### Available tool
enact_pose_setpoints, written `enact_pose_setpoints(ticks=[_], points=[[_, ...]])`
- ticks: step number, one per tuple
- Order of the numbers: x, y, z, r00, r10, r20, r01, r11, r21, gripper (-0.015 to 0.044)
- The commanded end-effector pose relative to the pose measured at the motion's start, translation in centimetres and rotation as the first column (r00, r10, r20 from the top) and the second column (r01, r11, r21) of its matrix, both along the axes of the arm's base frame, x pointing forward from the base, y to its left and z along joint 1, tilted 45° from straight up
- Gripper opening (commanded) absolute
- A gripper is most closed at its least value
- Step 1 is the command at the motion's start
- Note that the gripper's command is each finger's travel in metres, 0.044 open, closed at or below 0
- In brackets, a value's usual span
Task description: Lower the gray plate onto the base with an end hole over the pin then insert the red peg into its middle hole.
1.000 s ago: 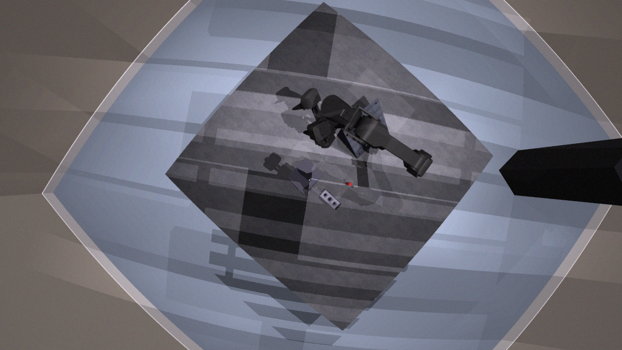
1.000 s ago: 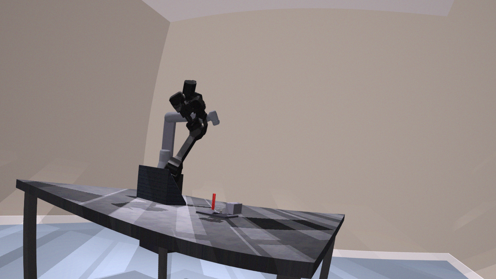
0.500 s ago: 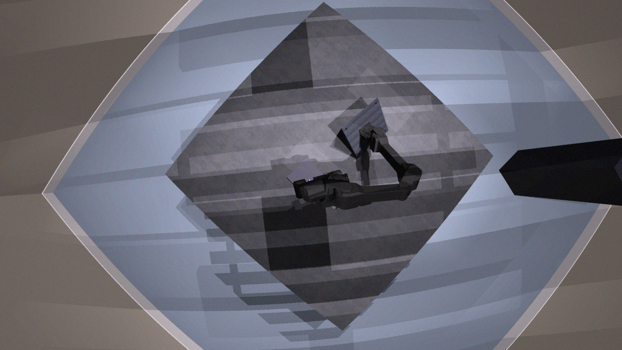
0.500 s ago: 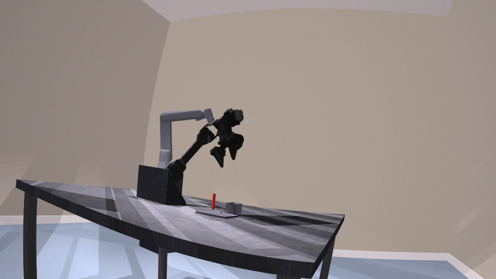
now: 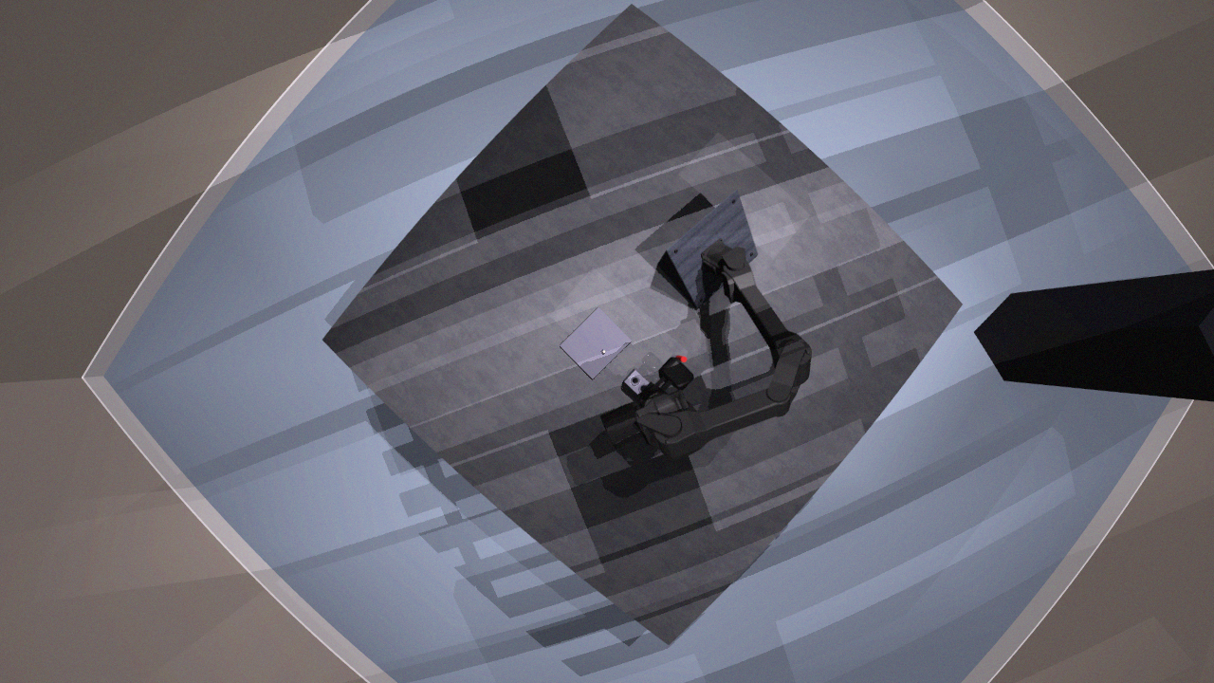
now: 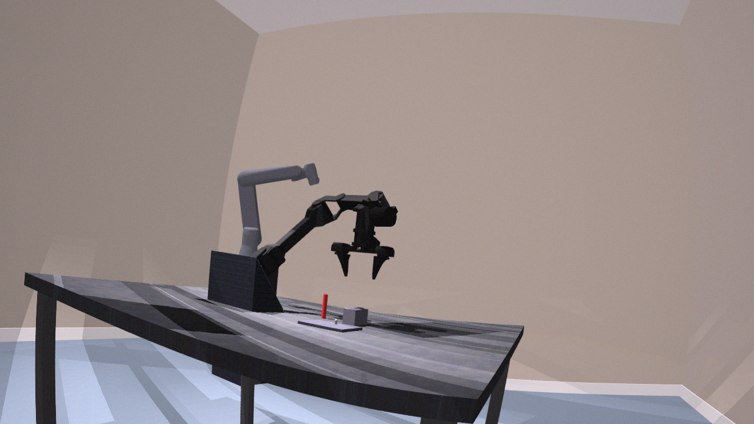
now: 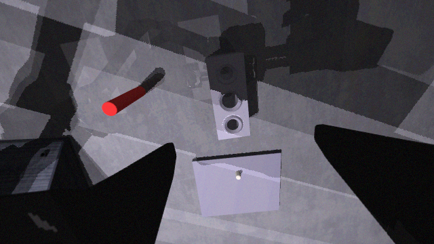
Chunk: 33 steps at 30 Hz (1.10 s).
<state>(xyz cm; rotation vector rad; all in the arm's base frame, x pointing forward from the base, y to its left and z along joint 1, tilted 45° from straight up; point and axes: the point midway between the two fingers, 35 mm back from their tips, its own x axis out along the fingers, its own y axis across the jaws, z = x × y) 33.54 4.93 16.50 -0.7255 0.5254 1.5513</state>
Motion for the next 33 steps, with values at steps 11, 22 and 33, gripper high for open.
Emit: enact_pose_setpoints(ticks=[11, 22, 33], points=[[-0.3, 4.6, -4.6, 1.0, 0.019, 0.008, -0.019, 1.0, 0.012, 0.044], [-0.2, 6.1, -6.0, 1.0, 0.019, 0.008, -0.019, 1.0, 0.012, 0.044], [-0.2, 7.4, -7.3, 1.0, 0.019, 0.009, -0.019, 1.0, 0.012, 0.044]])
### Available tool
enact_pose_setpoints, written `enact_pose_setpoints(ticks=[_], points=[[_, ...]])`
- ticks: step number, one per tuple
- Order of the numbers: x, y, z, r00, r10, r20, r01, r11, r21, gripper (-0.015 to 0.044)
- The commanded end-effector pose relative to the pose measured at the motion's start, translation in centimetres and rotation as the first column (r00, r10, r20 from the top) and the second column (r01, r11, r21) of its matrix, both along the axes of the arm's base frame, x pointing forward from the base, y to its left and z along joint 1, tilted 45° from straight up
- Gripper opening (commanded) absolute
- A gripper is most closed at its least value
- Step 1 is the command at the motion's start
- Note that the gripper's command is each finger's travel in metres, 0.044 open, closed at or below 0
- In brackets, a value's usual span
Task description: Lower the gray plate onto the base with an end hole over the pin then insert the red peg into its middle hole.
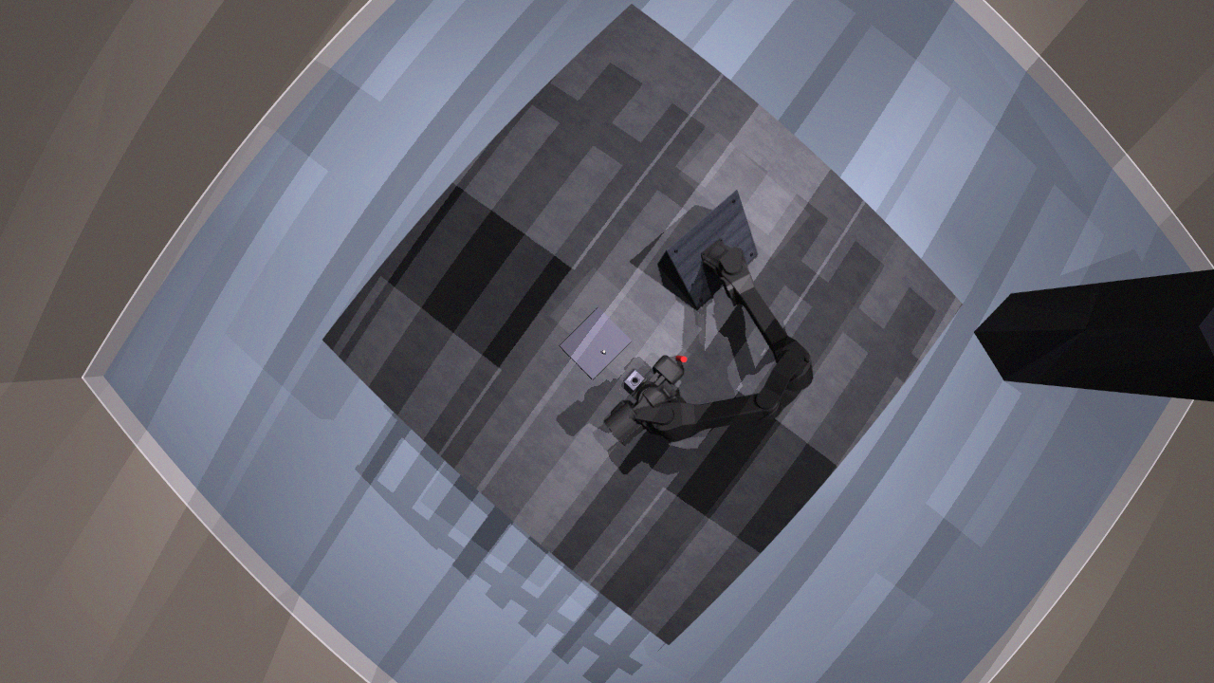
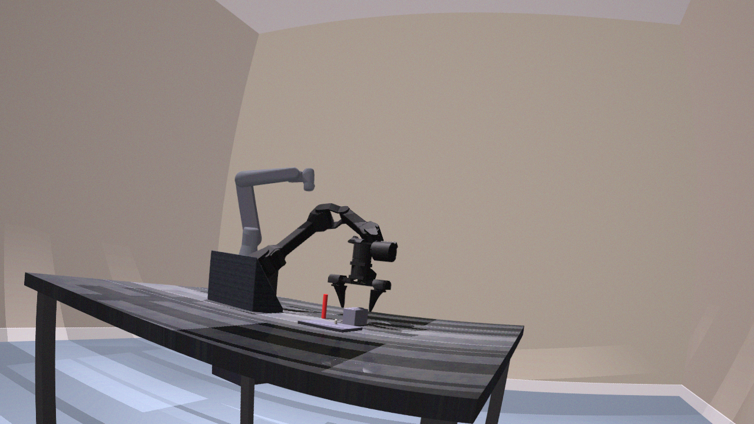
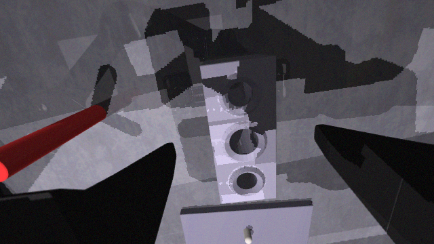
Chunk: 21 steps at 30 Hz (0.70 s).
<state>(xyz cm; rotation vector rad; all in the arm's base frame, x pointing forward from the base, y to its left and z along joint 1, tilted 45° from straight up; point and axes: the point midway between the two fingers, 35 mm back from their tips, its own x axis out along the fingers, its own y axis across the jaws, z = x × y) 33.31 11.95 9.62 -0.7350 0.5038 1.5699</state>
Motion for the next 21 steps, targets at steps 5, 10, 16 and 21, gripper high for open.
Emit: enact_pose_setpoints(ticks=[5, 10, 16, 21], points=[[0.0, 0.9, -1.0, 1.0, -0.005, -0.002, 0.005, 1.0, 0.004, 0.044], [0.0, 1.5, -1.5, 1.0, -0.005, -0.002, 0.005, 1.0, 0.005, 0.044], [-0.1, 2.2, -2.2, 1.0, -0.005, -0.002, 0.005, 1.0, 0.006, 0.044], [-0.2, 2.8, -2.7, 1.0, -0.005, -0.002, 0.005, 1.0, 0.007, 0.044]])
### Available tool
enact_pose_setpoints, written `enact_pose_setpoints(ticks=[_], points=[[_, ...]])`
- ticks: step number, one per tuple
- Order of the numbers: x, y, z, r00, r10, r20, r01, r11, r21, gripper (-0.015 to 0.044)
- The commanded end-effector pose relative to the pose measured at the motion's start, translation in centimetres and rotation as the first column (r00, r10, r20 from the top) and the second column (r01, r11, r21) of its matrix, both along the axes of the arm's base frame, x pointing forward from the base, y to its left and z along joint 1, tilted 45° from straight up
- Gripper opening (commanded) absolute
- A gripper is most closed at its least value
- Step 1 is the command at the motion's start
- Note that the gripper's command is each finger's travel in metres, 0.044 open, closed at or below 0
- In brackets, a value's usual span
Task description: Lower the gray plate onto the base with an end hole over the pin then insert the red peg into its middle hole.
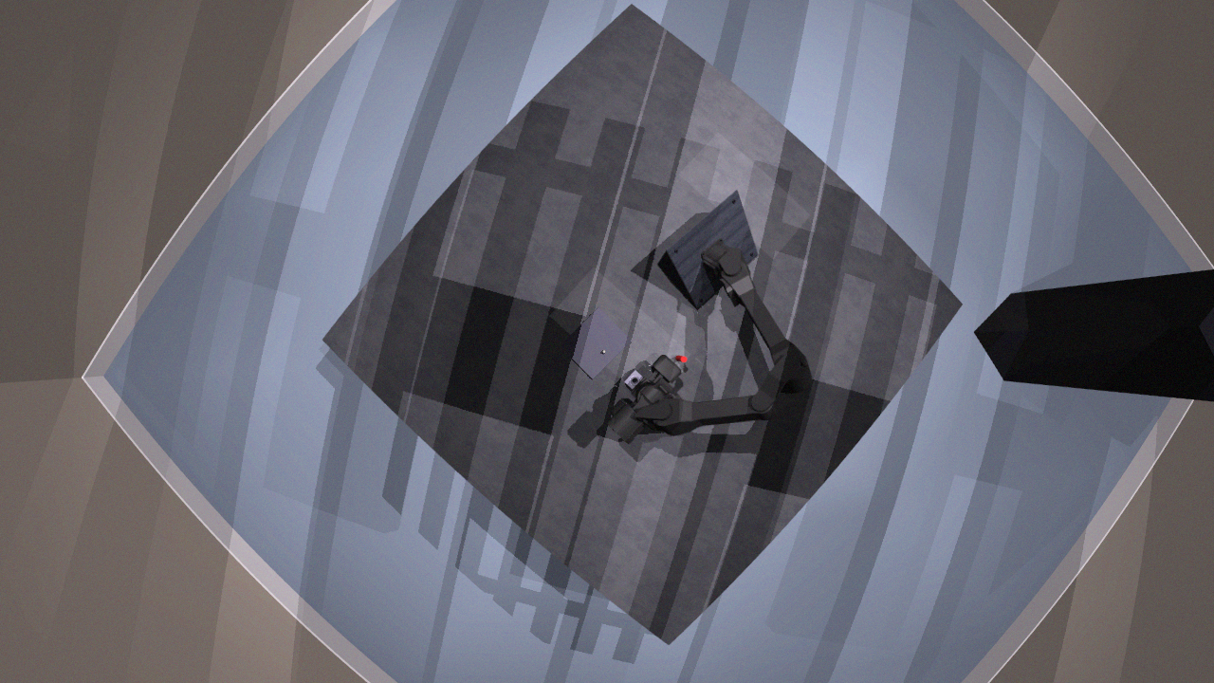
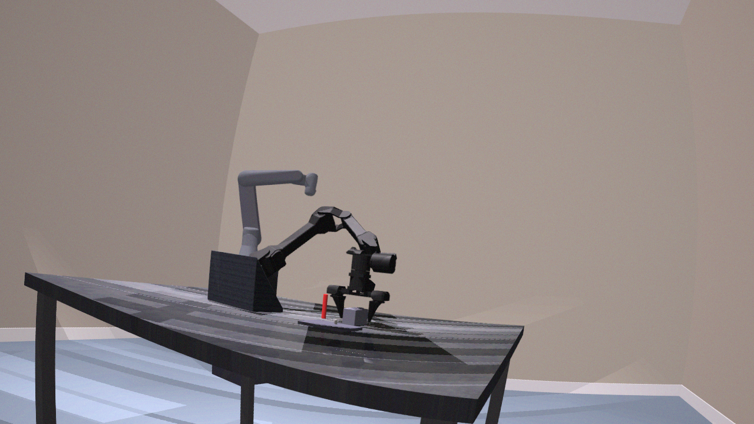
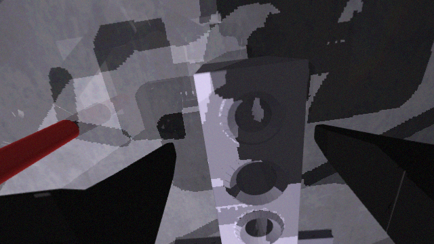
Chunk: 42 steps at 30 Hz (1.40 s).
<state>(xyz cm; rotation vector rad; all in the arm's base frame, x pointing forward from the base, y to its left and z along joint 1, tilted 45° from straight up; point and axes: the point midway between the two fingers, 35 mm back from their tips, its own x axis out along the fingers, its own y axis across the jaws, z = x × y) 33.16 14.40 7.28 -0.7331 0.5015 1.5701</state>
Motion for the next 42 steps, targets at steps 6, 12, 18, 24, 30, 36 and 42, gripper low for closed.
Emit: enact_pose_setpoints(ticks=[6, 12, 18, 24, 30, 36, 42], points=[[0.0, 0.4, -0.4, 1.0, -0.005, -0.002, 0.005, 1.0, 0.005, 0.0335], [0.0, 0.4, -0.4, 1.0, -0.005, -0.002, 0.005, 1.0, 0.005, 0.0177], [0.0, 0.4, -0.4, 1.0, -0.005, -0.002, 0.005, 1.0, 0.005, 0.0137], [0.1, 0.0, -0.2, 1.0, -0.005, -0.002, 0.005, 1.0, 0.003, 0.0019], [0.4, -1.4, 0.9, 1.0, -0.005, -0.001, 0.005, 1.0, -0.003, 0.0], [0.6, -2.8, 2.1, 1.0, -0.006, -0.001, 0.006, 1.0, -0.007, 0.0], [0.7, -4.3, 3.3, 1.0, -0.006, -0.002, 0.006, 1.0, -0.01, 0.0]])
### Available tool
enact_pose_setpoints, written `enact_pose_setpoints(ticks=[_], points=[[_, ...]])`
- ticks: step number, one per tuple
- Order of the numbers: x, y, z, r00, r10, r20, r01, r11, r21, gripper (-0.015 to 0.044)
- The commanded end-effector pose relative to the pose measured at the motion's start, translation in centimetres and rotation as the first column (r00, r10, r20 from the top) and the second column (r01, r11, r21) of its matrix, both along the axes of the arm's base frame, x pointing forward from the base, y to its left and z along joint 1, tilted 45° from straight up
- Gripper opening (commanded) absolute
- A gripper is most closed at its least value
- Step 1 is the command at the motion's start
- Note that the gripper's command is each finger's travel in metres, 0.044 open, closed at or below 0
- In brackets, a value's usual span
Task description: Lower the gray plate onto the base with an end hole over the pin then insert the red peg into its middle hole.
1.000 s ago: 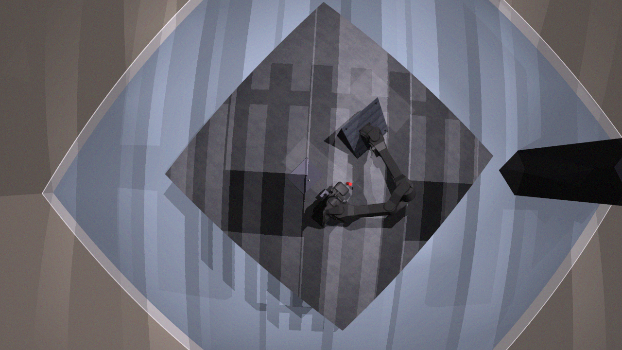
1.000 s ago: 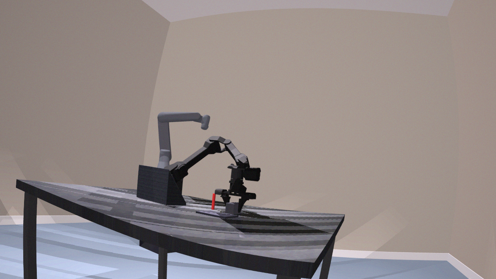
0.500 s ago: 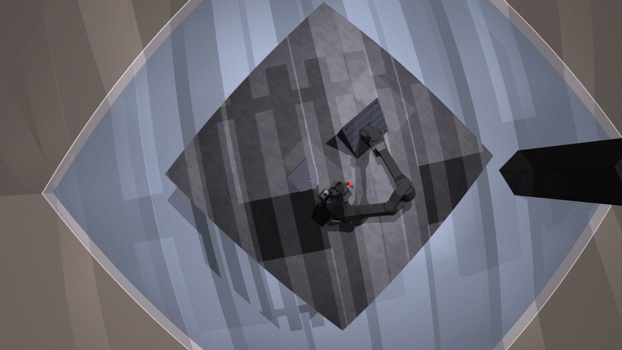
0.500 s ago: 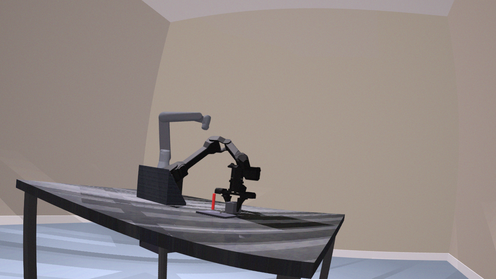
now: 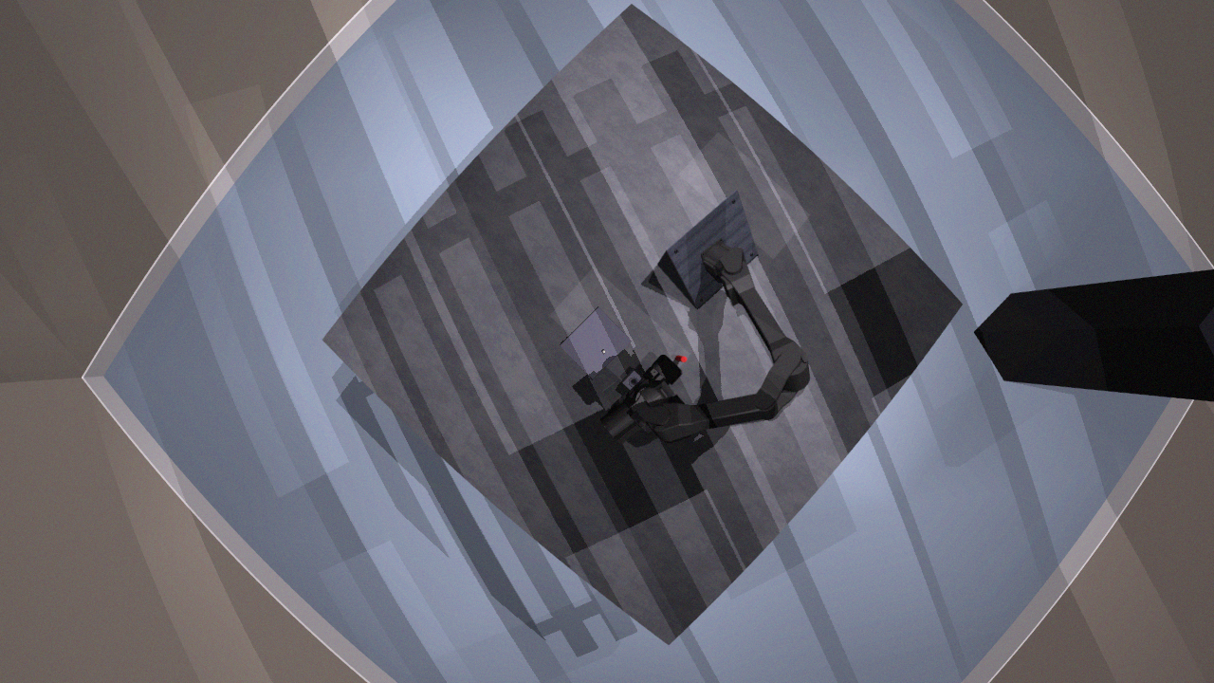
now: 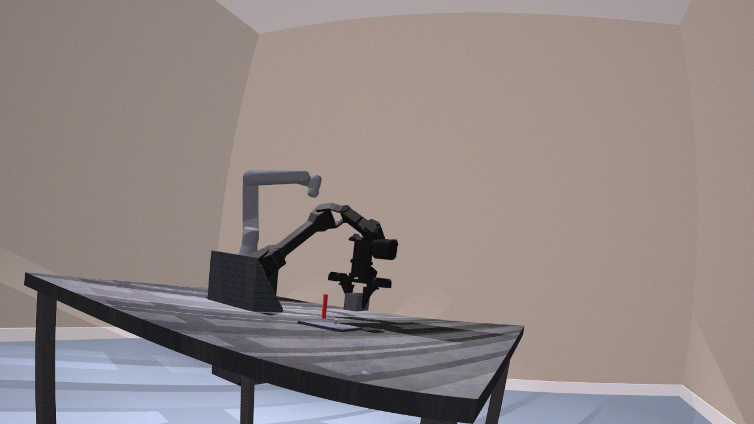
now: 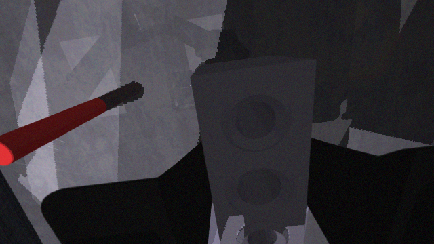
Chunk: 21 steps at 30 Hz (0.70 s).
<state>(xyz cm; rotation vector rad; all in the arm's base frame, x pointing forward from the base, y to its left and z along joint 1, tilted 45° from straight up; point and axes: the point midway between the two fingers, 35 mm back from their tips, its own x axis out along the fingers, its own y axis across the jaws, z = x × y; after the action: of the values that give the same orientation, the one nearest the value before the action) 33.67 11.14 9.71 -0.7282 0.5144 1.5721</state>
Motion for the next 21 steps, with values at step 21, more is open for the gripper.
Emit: enact_pose_setpoints(ticks=[21], points=[[-0.5, -5.9, 5.5, 1.0, -0.003, 0.006, 0.003, 1.0, 0.001, 0.0]])
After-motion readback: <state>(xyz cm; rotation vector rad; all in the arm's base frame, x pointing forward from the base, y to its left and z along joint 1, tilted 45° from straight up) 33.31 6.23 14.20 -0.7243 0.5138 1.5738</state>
